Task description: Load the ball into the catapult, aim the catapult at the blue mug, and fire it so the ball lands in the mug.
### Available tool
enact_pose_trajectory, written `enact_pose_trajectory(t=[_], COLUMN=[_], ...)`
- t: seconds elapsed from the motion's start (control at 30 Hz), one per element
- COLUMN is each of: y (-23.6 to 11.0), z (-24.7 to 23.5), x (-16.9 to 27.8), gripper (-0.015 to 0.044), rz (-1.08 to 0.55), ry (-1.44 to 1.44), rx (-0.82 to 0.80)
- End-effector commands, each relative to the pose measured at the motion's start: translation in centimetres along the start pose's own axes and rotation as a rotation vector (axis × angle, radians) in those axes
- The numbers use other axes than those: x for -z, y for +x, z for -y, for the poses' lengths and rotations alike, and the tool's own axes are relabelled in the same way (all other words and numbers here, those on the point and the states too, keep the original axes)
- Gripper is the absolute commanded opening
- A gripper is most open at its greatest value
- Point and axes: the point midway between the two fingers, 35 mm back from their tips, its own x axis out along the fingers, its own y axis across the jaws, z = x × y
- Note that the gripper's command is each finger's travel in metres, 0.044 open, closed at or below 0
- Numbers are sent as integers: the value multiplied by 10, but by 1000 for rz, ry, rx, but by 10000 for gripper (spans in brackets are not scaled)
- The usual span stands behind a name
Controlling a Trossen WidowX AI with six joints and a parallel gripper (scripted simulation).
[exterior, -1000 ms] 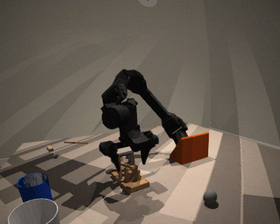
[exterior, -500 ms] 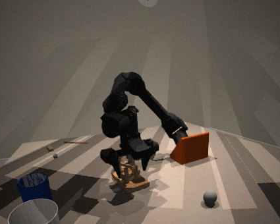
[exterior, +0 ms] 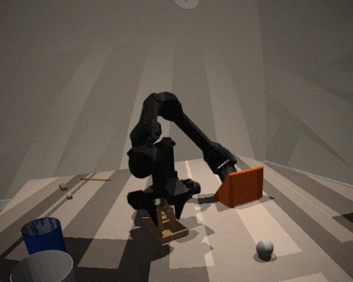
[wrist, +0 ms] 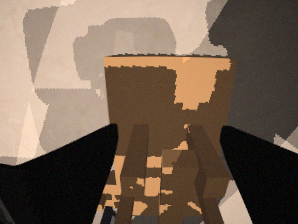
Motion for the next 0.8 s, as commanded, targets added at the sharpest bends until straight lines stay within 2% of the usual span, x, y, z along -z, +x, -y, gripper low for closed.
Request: enact_pose_trajectory(t=[0.0,0.07,0.27,0.3,0.4,0.57,0.77], y=[0,0,0,-3,-39,-50,-50], z=[0,0,0,0,1,0,1], x=[0,0,0,0,-1,-1,0], gripper=[204,151,111,85,6,0,0], rz=[0,0,0,0,2,2,1], ry=[0,0,0,0,0,6,189], rx=[0,0,0,0,1,1,1])
